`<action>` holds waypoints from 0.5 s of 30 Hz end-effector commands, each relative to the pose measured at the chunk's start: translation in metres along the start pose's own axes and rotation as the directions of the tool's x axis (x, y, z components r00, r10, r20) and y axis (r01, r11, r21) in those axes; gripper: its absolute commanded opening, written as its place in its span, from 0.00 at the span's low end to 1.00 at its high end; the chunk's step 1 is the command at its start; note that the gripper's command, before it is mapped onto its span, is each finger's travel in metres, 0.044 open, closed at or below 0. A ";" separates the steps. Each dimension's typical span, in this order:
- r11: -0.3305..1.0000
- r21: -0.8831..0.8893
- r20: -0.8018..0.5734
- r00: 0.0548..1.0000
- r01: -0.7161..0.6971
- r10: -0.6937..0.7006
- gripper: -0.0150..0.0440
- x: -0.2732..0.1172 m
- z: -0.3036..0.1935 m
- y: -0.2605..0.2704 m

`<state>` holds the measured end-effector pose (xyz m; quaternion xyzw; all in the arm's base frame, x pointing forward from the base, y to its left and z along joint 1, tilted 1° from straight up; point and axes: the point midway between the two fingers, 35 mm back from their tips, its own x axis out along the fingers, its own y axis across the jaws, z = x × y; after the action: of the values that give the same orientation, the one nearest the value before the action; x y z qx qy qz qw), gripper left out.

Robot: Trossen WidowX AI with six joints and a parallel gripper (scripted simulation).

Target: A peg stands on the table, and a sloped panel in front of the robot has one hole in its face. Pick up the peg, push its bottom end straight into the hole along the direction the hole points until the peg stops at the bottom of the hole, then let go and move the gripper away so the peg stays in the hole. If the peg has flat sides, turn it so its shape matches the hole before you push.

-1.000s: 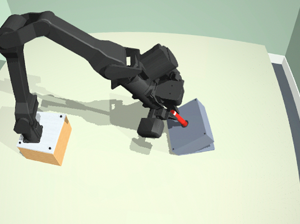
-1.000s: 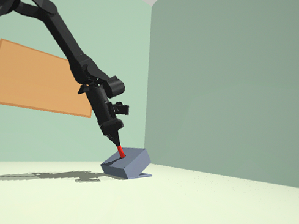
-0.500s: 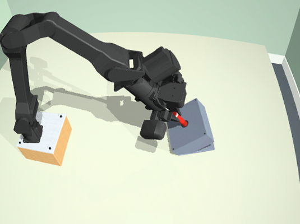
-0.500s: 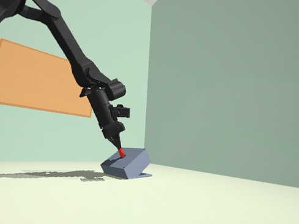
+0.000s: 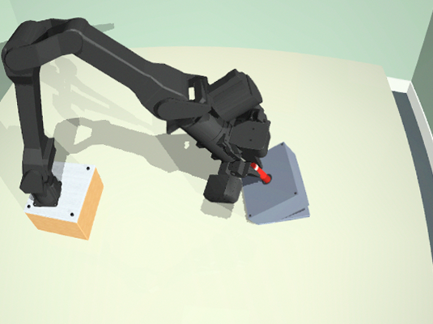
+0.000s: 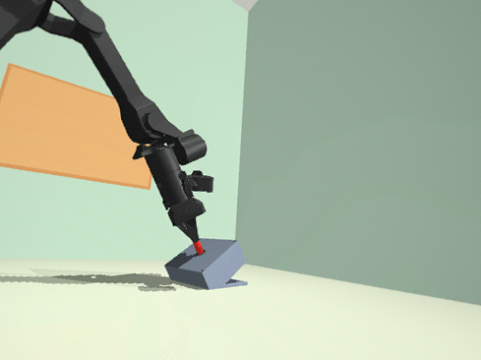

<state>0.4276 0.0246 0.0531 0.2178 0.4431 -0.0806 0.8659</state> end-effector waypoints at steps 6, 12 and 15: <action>1.000 0.000 0.000 1.000 0.000 0.000 0.39 0.000 0.000 0.000; 1.000 0.000 0.000 1.000 0.000 0.000 0.65 0.000 0.000 0.000; 1.000 0.000 0.000 1.000 0.000 0.000 0.79 0.000 0.000 0.000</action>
<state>0.4276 0.0247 0.0530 0.2180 0.4432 -0.0804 0.8658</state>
